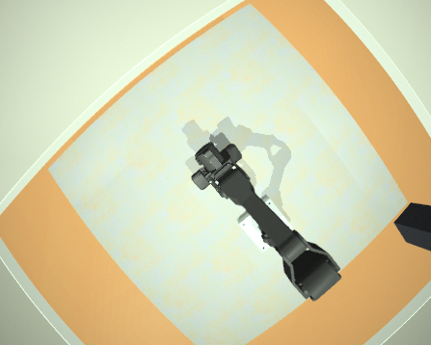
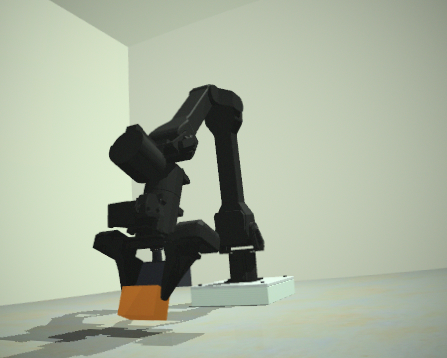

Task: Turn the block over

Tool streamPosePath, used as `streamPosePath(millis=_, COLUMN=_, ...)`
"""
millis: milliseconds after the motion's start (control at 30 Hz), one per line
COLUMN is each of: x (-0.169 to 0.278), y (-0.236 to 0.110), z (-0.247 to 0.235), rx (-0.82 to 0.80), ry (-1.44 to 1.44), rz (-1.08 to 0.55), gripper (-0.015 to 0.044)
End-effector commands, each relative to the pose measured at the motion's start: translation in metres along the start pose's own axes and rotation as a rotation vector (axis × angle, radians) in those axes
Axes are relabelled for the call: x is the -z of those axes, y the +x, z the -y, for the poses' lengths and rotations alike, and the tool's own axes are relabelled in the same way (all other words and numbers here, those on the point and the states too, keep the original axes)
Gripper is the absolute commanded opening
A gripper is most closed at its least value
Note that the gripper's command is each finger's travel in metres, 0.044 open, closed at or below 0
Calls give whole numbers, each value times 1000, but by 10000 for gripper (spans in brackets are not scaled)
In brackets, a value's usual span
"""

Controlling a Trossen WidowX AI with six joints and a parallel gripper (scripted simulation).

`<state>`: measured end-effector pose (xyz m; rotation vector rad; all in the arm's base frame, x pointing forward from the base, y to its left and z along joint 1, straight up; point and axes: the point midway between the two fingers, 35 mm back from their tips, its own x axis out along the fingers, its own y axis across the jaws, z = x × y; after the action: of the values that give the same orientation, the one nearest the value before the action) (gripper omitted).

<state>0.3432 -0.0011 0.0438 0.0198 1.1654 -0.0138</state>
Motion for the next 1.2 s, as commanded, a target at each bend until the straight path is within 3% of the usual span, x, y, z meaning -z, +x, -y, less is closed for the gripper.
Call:
streamPosePath(millis=0, x=2, y=-1, z=1, rx=4, ry=1, rz=73, gripper=0)
streamPosePath(millis=400, x=5, y=-3, z=1, rx=4, ry=1, rz=178, gripper=0)
streamPosePath(millis=1167, x=4, y=42, z=0, rx=5, ry=-1, rz=475, gripper=0)
